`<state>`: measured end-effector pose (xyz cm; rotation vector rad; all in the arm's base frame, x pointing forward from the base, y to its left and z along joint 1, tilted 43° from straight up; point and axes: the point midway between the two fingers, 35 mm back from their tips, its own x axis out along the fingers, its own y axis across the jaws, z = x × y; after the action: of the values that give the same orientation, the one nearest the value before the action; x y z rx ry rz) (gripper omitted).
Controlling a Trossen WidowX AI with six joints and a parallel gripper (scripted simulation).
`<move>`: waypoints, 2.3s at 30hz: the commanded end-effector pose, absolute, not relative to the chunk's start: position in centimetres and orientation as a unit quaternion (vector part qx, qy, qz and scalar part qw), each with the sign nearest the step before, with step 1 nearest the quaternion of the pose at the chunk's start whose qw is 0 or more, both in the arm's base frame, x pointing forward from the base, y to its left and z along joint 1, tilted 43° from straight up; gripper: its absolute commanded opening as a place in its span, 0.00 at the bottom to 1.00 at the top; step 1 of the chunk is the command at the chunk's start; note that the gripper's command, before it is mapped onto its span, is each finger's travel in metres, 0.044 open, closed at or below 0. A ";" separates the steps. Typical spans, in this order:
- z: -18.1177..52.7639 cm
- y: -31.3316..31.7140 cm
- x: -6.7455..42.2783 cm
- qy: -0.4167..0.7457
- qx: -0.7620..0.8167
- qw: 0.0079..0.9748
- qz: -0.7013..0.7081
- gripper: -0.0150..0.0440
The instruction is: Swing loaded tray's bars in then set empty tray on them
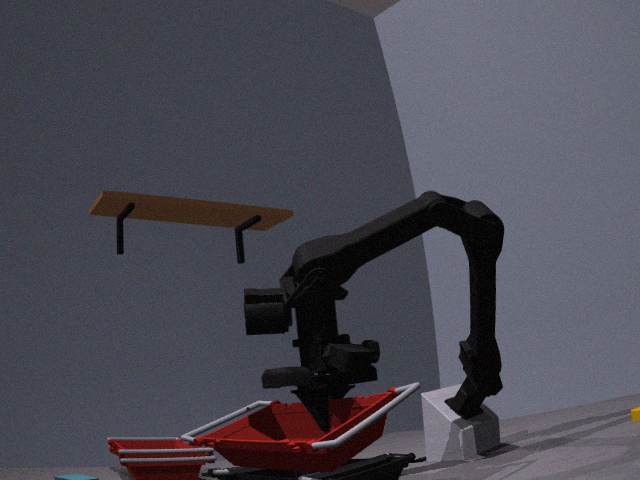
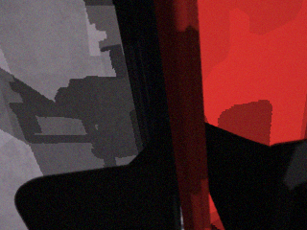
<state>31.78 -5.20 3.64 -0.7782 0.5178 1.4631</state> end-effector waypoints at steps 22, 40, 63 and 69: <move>3.3 -4.8 31.3 0.233 -0.340 0.637 0.651 0.25; 3.3 -4.8 31.3 0.233 -0.340 0.637 0.651 0.25; 2.7 -4.3 31.0 0.233 -0.340 0.637 0.651 0.25; 2.7 -4.3 31.0 0.233 -0.340 0.637 0.651 0.25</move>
<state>31.47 -4.81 3.07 -0.7802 0.5160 1.4617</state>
